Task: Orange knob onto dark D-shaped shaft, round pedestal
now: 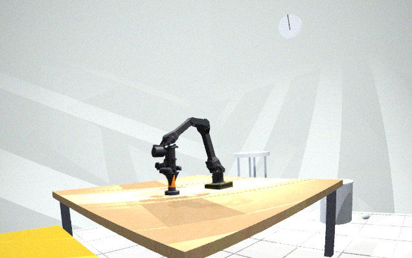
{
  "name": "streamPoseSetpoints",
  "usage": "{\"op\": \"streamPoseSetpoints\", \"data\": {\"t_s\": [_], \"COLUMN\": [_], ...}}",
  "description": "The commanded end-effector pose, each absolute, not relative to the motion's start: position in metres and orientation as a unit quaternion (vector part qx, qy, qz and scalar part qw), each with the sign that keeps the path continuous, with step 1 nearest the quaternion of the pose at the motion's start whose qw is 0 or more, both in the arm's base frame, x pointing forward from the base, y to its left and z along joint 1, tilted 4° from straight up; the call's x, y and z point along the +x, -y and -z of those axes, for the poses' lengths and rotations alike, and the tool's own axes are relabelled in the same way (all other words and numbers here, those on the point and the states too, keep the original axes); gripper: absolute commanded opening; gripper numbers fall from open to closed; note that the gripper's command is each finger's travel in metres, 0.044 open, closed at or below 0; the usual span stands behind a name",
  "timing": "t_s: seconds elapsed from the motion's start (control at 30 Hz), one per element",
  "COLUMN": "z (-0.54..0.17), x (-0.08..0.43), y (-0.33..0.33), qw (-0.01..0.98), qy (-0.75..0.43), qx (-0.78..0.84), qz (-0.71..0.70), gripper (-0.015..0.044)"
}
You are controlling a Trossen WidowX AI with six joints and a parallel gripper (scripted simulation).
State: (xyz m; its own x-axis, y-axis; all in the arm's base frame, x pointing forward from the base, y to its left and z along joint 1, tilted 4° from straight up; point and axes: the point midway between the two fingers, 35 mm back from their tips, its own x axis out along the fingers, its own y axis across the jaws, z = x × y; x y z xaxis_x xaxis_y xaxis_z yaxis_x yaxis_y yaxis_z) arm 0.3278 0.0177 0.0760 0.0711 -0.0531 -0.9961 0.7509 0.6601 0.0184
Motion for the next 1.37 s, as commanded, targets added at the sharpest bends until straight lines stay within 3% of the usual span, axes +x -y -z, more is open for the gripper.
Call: {"op": "streamPoseSetpoints", "data": {"t_s": [0.0,0.5,0.83,1.1,1.33], "z": [-0.076,-0.076,-0.078,-0.169,-0.171], "x": [0.328,0.328,0.328,0.322,0.323], "y": [-0.018,-0.018,-0.018,-0.023,-0.023], "qw": [0.674,0.674,0.674,0.674,0.674], "qy": [-0.613,-0.613,-0.613,-0.613,-0.613], "qx": [0.285,0.285,0.285,0.285,0.285], "qz": [0.298,0.298,0.298,0.298,0.298], "gripper": [0.0053,0.0440,0.0440,0.0440,0.0440]}}
